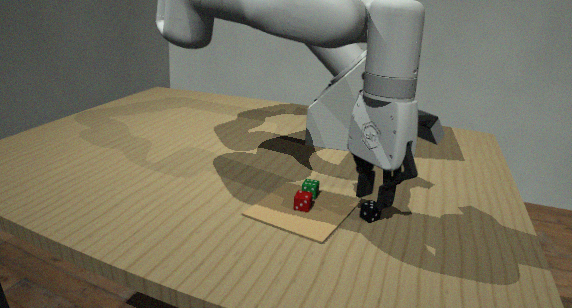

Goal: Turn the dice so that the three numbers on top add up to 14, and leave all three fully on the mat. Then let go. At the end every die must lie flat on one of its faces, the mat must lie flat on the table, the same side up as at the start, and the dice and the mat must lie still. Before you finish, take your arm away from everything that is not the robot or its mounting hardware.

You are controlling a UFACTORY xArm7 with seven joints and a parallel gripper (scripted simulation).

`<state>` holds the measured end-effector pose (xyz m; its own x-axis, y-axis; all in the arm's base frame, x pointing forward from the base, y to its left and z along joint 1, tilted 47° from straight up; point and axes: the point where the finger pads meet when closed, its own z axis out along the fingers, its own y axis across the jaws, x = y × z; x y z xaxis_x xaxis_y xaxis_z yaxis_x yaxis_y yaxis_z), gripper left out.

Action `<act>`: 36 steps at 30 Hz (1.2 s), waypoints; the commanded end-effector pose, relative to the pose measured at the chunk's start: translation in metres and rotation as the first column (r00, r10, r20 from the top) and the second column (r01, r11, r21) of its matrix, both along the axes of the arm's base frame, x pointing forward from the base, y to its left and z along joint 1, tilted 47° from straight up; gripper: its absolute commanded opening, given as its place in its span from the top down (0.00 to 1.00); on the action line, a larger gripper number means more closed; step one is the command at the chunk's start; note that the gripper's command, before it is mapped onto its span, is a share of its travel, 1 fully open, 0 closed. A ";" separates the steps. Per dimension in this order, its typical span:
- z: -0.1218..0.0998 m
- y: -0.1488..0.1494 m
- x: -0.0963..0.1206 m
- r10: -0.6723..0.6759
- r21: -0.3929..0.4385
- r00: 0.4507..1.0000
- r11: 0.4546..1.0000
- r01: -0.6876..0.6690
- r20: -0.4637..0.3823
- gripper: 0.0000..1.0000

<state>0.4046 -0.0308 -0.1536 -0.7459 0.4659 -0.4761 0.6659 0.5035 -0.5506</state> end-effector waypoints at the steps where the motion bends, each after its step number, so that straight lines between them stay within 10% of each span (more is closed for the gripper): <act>1: 0.001 0.002 0.001 0.003 0.003 1.000 1.000 -0.003 0.002 0.58; 36: -0.007 -0.006 0.001 0.003 0.003 1.000 1.000 -0.003 0.002 0.58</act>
<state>0.4044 -0.0360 -0.1583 -0.7459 0.4659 -0.4761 0.6659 0.5030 -0.5510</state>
